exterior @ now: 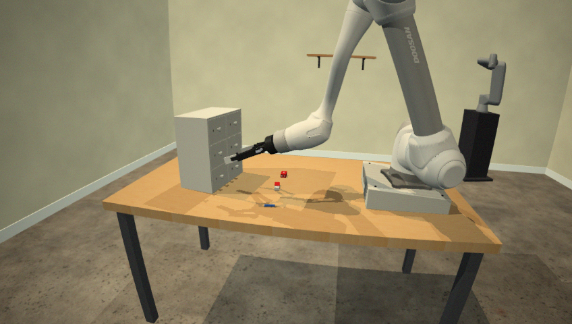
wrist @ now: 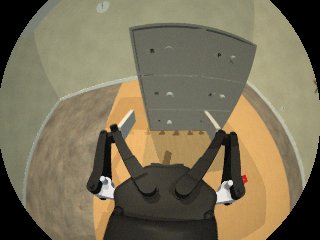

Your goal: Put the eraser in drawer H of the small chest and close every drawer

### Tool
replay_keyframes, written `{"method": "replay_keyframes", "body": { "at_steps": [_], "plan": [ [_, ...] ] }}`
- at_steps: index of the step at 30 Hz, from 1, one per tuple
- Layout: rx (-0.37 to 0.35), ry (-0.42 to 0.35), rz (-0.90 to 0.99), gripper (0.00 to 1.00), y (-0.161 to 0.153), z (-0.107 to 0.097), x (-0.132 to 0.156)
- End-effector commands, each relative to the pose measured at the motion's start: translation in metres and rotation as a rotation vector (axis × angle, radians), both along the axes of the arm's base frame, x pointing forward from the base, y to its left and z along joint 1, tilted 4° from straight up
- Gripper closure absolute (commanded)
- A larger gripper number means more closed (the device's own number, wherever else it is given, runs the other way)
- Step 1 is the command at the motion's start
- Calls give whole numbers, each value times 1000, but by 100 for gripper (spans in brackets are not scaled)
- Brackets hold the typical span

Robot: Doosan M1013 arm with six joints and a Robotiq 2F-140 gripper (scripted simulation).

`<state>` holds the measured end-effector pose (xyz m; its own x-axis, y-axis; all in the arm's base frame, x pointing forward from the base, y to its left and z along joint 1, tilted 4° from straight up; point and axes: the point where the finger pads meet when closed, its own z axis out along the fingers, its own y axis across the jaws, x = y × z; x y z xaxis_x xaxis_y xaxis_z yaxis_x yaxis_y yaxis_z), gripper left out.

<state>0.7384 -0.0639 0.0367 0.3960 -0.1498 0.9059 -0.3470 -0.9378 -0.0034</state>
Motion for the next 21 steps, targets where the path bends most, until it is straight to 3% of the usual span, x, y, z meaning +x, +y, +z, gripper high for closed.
{"method": "replay_keyframes", "body": {
  "at_steps": [1,11,21],
  "plan": [
    [5,13,0,0,0,1,-1],
    [29,77,1,0,2,7,-6],
    [82,223,0,0,6,21,-17]
  ]
}}
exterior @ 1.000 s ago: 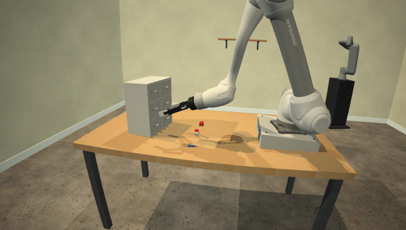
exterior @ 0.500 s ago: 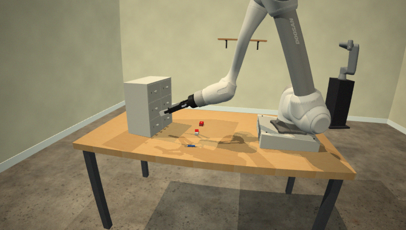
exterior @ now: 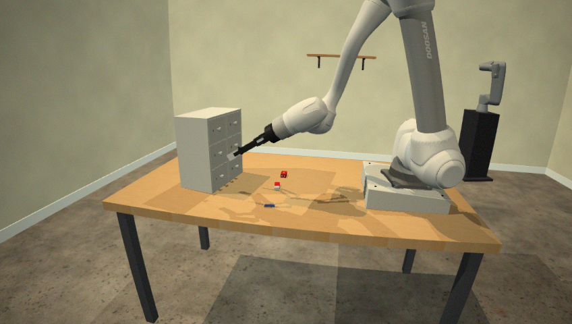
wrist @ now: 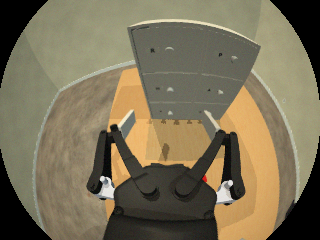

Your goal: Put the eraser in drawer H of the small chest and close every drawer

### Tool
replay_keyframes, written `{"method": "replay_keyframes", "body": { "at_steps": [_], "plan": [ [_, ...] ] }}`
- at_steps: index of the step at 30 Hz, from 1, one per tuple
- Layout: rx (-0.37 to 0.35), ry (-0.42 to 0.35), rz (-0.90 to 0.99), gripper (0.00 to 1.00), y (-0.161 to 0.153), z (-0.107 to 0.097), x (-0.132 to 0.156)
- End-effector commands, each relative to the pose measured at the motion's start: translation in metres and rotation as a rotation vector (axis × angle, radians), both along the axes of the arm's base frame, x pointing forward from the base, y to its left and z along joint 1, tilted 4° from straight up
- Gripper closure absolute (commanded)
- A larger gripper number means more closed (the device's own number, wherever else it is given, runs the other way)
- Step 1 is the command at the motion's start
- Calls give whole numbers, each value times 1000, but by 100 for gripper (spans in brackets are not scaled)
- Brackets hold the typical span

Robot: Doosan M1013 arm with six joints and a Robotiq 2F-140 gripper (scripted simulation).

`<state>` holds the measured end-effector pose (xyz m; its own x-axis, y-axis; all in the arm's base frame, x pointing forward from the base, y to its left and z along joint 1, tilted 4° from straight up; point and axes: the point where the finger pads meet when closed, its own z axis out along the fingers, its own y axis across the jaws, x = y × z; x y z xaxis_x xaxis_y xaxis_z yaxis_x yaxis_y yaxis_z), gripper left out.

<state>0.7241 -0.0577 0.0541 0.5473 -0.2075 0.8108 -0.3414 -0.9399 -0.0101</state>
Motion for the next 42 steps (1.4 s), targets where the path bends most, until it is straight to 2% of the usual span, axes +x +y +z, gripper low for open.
{"method": "replay_keyframes", "body": {
  "at_steps": [1,5,18,42],
  "plan": [
    [15,63,-7,0,0,5,-4],
    [32,112,-7,0,1,9,-8],
    [64,201,-7,0,3,17,-15],
    [113,333,-6,0,7,30,-25]
  ]
}}
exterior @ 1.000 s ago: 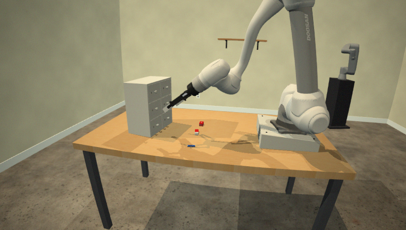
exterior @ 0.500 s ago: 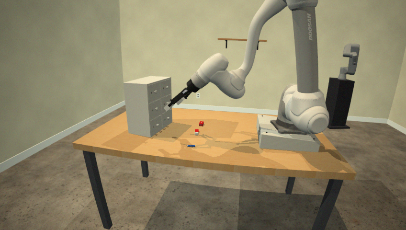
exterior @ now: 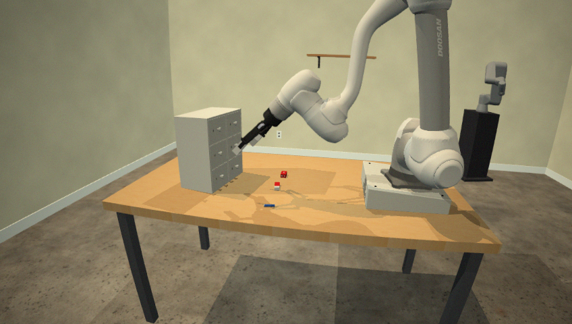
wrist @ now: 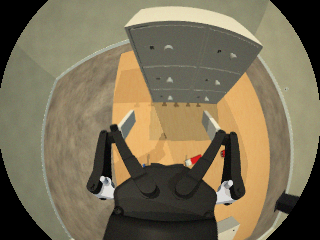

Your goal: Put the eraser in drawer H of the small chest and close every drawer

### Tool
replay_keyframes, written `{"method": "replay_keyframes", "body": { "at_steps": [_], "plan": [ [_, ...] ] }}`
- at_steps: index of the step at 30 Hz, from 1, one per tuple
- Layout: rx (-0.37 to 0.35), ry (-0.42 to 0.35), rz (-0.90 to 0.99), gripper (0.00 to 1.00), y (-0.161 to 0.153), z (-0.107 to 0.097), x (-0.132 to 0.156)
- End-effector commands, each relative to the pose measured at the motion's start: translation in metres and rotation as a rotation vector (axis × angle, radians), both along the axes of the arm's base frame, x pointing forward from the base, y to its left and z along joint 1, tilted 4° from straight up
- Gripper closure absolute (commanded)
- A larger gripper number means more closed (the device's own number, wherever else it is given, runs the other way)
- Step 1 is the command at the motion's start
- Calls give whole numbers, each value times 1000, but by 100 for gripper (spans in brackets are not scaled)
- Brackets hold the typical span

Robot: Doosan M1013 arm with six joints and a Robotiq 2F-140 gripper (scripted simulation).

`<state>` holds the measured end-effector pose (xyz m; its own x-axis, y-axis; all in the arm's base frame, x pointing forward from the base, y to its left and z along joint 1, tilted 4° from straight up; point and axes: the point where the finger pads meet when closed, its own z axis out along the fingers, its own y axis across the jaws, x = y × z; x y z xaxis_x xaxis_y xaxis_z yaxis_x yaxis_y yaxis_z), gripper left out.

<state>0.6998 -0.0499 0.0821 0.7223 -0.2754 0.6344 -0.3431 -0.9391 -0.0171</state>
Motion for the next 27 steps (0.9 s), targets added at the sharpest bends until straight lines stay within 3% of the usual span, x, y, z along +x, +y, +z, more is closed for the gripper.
{"method": "replay_keyframes", "body": {
  "at_steps": [1,9,14,16,27],
  "plan": [
    [21,102,-5,0,0,3,-1],
    [63,210,-2,0,4,13,-10],
    [109,336,-1,0,7,25,-20],
    [109,336,-1,0,7,25,-20],
    [194,565,2,0,14,46,-37]
  ]
}}
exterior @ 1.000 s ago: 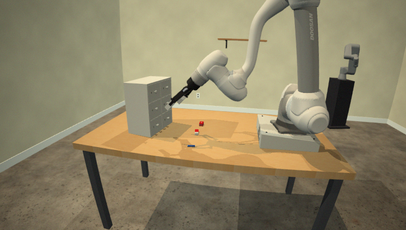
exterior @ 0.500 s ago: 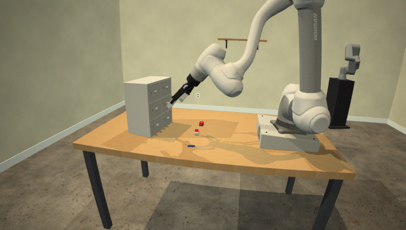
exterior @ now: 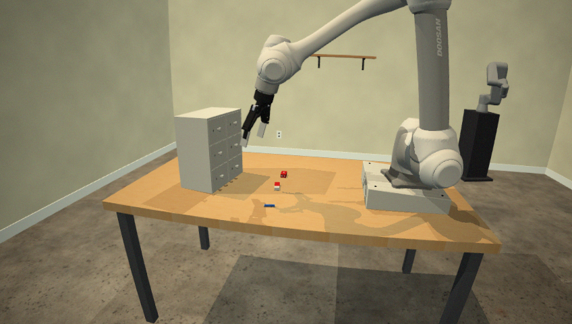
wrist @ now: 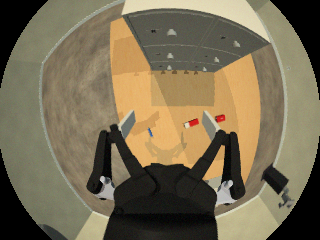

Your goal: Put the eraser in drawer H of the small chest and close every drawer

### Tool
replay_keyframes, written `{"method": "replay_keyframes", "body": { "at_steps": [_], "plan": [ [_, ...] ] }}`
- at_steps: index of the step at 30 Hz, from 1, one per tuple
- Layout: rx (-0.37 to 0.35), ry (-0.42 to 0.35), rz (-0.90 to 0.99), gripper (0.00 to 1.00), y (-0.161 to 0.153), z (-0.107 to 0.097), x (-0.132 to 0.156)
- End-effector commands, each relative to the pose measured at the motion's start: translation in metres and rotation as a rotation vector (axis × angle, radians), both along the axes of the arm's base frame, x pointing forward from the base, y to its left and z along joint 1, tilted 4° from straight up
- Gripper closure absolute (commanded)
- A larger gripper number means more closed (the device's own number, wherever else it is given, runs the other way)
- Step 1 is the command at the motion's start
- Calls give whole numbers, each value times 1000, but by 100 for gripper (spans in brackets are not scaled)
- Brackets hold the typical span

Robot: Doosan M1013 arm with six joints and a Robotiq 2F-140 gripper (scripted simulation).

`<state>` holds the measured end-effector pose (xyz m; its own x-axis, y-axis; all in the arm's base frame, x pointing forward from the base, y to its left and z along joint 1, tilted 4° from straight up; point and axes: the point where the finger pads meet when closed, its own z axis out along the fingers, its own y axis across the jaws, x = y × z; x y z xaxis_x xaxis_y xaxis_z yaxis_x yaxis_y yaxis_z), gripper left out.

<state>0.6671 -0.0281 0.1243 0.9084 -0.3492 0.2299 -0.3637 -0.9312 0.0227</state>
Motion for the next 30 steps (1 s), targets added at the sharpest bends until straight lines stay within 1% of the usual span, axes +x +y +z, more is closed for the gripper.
{"method": "replay_keyframes", "body": {
  "at_steps": [1,4,6,10,15,21,30],
  "plan": [
    [81,139,17,0,-7,5,-6],
    [97,181,16,0,-6,9,-9],
    [97,181,16,0,-6,9,-9],
    [113,223,16,0,-5,13,-12],
    [125,256,15,0,-4,16,-15],
    [131,272,15,0,-4,18,-16],
    [132,274,15,0,-4,18,-16]
  ]
}}
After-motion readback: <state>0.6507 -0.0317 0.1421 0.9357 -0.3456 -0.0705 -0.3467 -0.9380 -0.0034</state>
